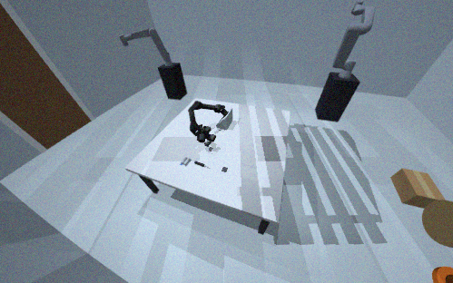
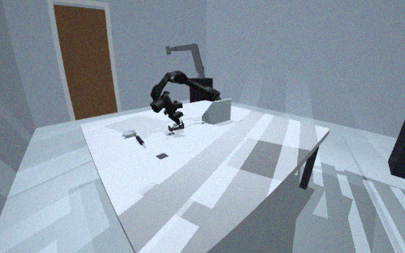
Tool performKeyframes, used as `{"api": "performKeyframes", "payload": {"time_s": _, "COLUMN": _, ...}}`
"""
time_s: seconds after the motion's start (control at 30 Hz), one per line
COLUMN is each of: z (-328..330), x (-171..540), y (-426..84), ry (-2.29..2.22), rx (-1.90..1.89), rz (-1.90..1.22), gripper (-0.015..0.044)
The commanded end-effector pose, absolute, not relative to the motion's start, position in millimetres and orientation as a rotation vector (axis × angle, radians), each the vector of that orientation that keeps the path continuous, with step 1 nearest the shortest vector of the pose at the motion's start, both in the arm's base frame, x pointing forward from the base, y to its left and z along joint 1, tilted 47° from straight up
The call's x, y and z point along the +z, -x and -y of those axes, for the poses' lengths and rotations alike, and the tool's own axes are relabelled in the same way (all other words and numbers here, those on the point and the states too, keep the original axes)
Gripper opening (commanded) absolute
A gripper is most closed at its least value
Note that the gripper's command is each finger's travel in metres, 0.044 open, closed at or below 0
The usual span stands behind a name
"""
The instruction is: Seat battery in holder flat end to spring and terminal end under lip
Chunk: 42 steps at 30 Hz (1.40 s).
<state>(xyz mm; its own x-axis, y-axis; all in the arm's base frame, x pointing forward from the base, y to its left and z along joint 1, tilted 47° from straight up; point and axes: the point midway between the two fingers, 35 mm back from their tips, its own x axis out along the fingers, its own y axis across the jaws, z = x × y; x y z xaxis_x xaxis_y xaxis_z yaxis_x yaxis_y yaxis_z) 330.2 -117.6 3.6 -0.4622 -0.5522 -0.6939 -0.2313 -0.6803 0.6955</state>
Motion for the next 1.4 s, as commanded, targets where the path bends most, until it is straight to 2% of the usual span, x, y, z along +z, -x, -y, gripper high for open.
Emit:
{"api": "performKeyframes", "payload": {"time_s": 0.0, "z": 119.9, "x": 2.6, "y": -331.8, "ry": -1.478, "rx": -2.279, "rz": 1.156, "gripper": 0.0082}}
{"api": "performKeyframes", "payload": {"time_s": 1.37, "z": 128.0, "x": 0.4, "y": -345.3, "ry": -1.412, "rx": -2.341, "rz": 1.181, "gripper": 0.0082}}
